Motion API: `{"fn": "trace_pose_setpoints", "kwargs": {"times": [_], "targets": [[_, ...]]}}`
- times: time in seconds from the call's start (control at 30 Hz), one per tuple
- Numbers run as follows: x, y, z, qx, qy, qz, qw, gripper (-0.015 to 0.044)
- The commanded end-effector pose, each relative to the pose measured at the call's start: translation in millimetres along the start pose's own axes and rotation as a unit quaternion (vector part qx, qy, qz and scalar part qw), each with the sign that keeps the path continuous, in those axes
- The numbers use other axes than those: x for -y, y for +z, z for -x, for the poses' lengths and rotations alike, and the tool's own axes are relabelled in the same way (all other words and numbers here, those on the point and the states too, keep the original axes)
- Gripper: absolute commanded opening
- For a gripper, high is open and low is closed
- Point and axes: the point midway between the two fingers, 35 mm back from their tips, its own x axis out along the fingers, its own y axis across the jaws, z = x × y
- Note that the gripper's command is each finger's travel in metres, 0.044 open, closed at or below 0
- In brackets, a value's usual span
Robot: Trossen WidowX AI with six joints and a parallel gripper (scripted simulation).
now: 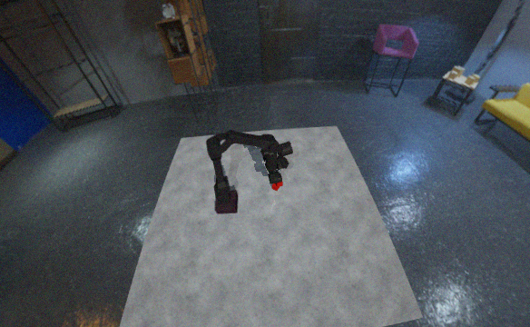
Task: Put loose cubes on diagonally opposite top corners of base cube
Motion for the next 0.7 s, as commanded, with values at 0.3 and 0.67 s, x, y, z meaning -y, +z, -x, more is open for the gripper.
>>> {"fn": "trace_pose_setpoints", "kwargs": {"times": [0.3,0.67], "targets": [[-0.2,-4.4,-21.9,-0.007,0.0,-0.003,1.0,0.0105],[-0.3,-3.7,-30.5,-0.007,0.0,-0.002,1.0,0.0105]]}}
